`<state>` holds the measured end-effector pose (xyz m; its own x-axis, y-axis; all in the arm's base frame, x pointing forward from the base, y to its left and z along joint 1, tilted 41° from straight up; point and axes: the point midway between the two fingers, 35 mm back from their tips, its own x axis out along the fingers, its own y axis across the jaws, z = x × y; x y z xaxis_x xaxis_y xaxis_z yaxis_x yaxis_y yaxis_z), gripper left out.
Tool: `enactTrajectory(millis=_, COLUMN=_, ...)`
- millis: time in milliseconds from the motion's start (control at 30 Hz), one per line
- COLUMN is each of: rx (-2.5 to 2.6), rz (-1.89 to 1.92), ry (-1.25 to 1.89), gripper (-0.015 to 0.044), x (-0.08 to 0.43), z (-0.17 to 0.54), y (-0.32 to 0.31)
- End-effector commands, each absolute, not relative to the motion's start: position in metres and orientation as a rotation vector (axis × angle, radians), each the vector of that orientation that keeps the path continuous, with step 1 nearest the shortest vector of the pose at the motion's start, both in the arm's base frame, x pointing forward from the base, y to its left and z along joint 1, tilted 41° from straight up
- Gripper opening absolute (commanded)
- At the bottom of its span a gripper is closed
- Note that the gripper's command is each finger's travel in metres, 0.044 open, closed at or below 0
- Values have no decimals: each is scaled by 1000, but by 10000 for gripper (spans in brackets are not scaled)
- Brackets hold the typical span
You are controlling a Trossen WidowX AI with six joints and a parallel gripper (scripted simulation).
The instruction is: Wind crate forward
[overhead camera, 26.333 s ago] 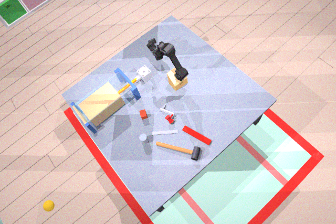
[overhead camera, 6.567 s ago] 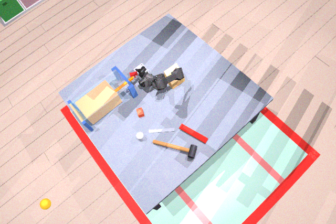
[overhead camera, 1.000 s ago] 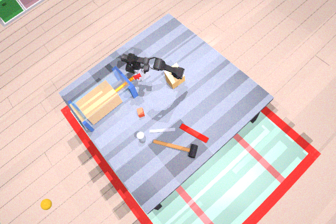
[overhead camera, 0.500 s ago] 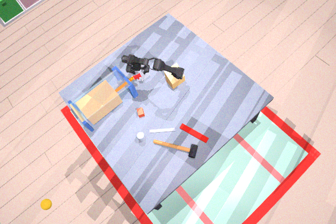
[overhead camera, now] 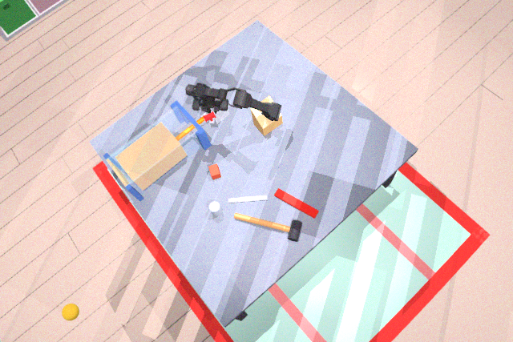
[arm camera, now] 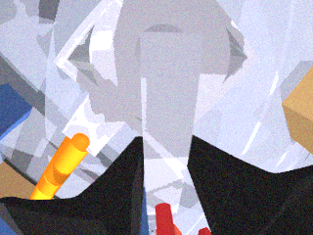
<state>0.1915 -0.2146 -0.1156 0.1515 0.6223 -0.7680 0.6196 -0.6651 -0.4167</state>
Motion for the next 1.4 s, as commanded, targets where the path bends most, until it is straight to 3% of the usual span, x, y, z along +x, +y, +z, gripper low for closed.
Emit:
enactTrajectory(millis=0, rx=-2385, rz=1592, ry=-1283, gripper=52, x=192, z=-115, y=-215)
enactTrajectory(millis=167, rx=-2385, rz=1592, ry=-1283, gripper=0, x=192, z=-115, y=-215)
enactTrajectory(millis=1367, rx=-2393, rz=1505, ry=-1164, gripper=0, x=188, z=-118, y=-219)
